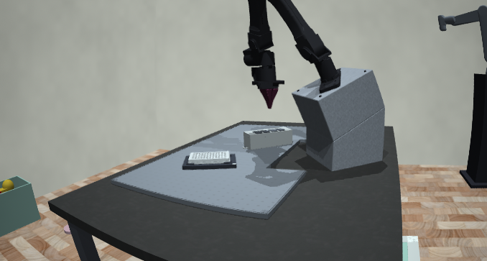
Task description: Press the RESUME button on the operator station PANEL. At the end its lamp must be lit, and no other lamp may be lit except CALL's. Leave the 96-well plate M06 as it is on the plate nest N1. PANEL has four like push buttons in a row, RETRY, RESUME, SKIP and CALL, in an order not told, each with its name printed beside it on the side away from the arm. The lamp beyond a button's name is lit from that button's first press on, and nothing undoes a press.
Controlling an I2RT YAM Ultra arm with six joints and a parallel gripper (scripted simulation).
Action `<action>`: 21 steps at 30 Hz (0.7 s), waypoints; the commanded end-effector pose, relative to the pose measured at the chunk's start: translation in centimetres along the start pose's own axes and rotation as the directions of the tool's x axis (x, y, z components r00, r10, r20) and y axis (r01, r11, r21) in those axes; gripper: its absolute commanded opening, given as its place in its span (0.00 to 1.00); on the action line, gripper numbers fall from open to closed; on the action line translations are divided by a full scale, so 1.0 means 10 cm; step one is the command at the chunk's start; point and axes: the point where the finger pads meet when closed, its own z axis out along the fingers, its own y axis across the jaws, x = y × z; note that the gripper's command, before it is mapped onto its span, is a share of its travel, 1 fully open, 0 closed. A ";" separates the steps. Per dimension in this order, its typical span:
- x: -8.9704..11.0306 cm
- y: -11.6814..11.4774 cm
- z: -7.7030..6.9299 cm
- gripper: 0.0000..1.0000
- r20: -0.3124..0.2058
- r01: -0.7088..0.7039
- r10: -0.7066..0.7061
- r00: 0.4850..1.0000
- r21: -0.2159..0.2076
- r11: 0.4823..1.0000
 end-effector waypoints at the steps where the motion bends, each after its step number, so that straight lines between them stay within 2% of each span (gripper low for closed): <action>1: -0.12 0.02 -0.05 0.00 0.039 0.005 -0.004 0.999 -0.014 1.000; 14: -0.12 0.02 -0.05 0.00 0.039 0.005 -0.004 0.999 -0.014 1.000; 15: -0.03 -0.03 0.03 0.00 0.007 -0.008 0.008 1.000 -0.004 1.000; 17: 0.06 -0.03 0.10 0.00 -0.013 -0.005 0.005 1.000 0.003 1.000; 21: 0.06 -0.03 0.15 0.00 -0.012 -0.005 0.005 1.000 0.005 1.000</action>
